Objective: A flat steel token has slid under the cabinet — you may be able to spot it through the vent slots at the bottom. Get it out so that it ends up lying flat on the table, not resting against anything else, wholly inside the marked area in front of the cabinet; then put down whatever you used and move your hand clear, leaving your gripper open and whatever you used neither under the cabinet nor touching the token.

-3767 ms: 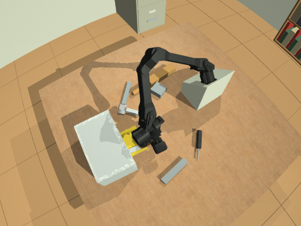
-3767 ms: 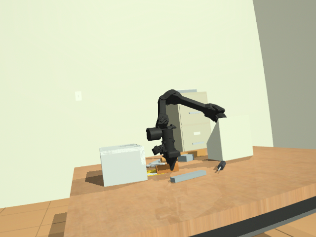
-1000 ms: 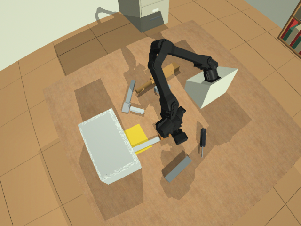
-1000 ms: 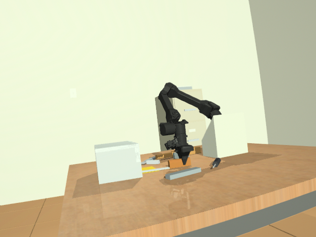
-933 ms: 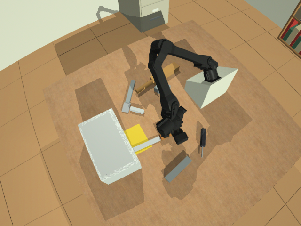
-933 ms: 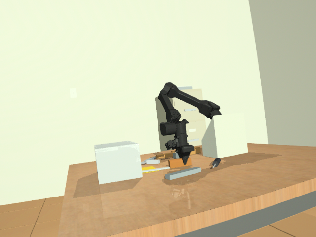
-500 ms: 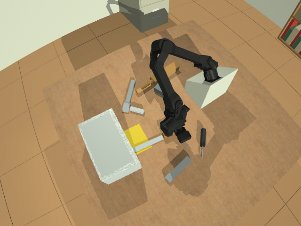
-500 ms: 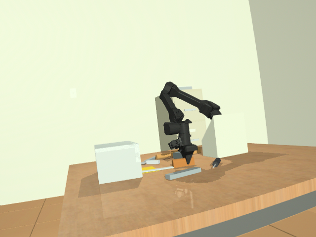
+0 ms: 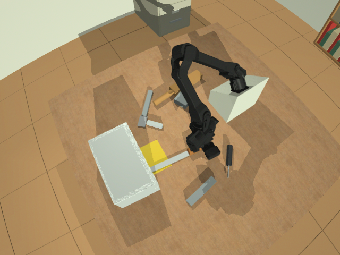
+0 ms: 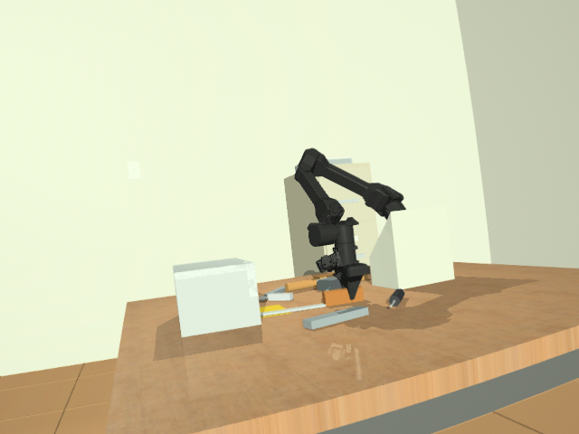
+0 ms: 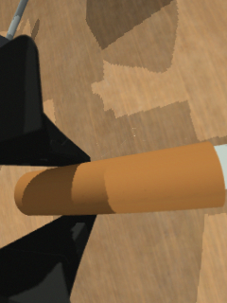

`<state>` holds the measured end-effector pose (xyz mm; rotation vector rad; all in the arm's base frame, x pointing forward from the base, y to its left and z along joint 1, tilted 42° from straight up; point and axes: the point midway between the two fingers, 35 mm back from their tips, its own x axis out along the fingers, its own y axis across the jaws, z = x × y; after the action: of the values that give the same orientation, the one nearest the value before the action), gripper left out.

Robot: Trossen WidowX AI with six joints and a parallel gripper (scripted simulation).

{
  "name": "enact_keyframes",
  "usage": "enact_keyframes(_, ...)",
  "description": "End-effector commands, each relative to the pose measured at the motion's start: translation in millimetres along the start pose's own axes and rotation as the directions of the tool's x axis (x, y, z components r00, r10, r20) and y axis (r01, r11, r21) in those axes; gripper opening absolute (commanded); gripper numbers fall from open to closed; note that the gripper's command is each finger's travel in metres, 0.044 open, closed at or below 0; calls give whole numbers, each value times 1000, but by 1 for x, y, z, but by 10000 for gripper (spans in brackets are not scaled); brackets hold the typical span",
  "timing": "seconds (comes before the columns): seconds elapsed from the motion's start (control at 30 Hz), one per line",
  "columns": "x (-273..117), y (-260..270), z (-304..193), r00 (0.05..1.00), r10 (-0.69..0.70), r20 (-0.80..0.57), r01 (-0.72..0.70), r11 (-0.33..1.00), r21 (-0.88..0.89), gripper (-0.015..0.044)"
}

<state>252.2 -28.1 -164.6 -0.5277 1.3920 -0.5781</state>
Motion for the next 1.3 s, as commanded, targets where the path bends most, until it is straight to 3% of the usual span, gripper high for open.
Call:
enact_keyframes(0.0, 1, 0, -10, 1000, -1, -9, 1, 1000, 2, 0)
enact_keyframes(1.27, -3, 27, -21, 1000, 2, -7, -2, 998, 62, 0)
